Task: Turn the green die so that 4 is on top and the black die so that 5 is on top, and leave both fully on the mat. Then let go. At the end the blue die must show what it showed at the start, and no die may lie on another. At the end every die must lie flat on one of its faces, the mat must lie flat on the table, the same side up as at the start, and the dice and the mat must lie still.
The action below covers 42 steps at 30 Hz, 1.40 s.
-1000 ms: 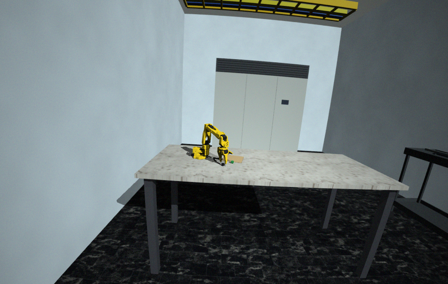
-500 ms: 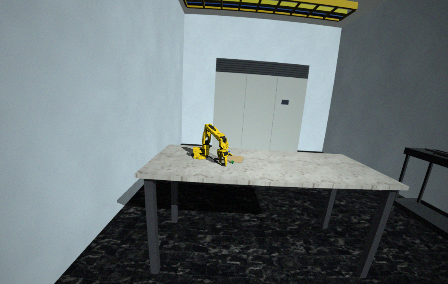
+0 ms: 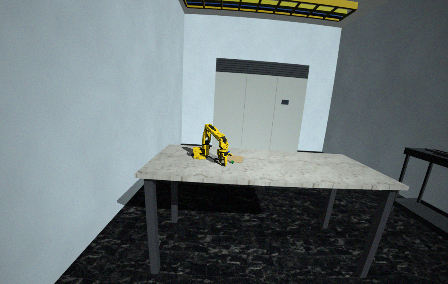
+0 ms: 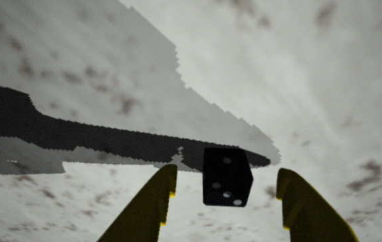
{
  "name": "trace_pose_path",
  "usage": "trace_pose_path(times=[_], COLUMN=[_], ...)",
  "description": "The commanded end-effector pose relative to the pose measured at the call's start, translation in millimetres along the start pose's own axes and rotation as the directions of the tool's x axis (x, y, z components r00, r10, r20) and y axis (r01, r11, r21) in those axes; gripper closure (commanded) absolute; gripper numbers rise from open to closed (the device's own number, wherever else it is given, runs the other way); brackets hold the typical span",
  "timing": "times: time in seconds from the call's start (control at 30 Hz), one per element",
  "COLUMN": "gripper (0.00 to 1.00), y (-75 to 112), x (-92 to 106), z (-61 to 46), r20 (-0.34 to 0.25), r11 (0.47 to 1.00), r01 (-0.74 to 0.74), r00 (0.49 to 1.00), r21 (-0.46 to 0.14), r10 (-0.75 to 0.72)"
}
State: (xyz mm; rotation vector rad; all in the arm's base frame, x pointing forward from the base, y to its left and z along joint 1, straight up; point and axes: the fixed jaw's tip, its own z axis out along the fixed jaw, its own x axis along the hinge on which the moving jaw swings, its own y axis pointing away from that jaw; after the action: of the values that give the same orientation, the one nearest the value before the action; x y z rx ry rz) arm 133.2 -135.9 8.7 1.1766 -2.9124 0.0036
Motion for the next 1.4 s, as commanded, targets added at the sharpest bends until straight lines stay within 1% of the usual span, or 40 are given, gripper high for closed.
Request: trace_pose_path(times=[0.0,0.2,0.7,1.03,1.37], gripper=[0.77,0.79,0.90,0.93,0.94], y=[-3.5,-4.8,-11.1,-13.1,-13.4], x=[0.2,0.2,0.2,0.2,0.2], z=[-2.1,-2.1,-2.1,-2.1,-2.1], r20=[0.002,0.002,0.002,0.002,0.002], r11=[1.000,1.000,1.000,1.000,1.000], r01=[-0.012,-0.012,-0.012,-0.012,-0.012], r00=[1.000,1.000,1.000,1.000,1.000], r21=[0.020,0.020,0.020,0.020,0.020], r10=[0.012,0.012,0.012,0.012,0.012])
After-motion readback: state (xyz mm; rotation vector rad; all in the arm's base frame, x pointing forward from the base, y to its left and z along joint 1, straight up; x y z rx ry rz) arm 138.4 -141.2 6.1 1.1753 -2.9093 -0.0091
